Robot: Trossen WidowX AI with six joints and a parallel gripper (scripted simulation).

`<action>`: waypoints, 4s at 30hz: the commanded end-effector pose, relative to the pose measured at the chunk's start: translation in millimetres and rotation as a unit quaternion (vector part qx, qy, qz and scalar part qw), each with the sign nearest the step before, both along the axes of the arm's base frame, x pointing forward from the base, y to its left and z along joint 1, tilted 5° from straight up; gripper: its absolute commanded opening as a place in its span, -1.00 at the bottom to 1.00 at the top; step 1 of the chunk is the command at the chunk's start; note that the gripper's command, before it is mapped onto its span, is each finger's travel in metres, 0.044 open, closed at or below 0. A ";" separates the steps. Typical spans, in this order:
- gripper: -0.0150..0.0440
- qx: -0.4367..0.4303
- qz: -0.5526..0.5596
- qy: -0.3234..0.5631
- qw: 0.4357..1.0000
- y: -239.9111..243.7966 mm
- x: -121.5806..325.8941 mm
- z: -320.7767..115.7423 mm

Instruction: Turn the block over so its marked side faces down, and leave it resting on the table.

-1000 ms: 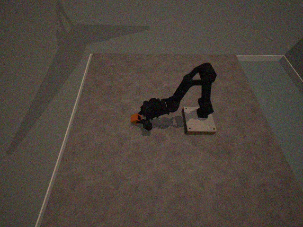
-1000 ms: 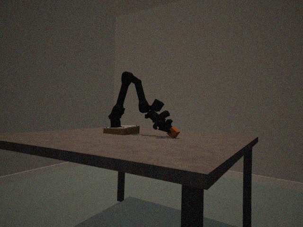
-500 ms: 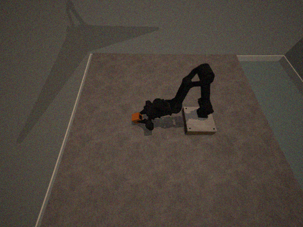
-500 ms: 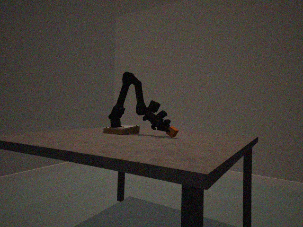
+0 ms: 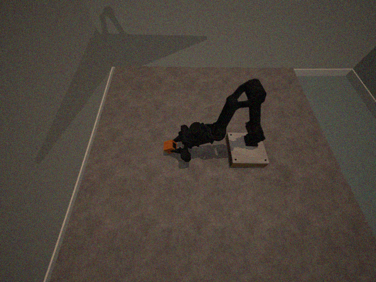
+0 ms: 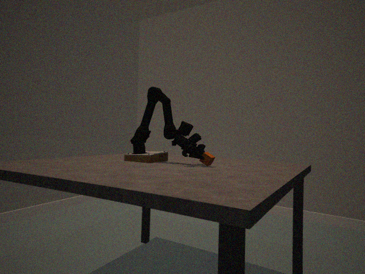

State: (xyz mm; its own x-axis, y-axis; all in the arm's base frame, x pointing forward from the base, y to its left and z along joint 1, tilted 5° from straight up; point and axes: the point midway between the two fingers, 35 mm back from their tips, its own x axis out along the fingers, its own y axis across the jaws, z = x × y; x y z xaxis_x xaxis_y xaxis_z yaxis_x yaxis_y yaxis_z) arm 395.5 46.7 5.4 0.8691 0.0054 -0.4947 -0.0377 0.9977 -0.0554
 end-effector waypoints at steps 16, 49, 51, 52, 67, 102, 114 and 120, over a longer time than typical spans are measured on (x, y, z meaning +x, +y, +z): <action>1.00 -0.003 -0.001 -0.003 1.000 -0.8 0.5 1.2; 1.00 -0.005 -0.004 0.084 0.996 3.5 12.1 8.8; 1.00 -0.006 -0.006 0.122 0.992 4.5 12.3 17.1; 1.00 -0.007 -0.007 0.142 0.990 4.8 11.2 22.4; 1.00 -0.013 -0.017 0.267 0.964 2.9 -17.0 71.6; 1.00 -0.021 -0.031 0.503 0.864 4.5 16.6 59.6; 1.00 -0.021 -0.031 0.503 0.864 3.5 16.7 42.2; 1.00 -0.021 -0.031 0.503 0.864 2.9 16.9 32.4</action>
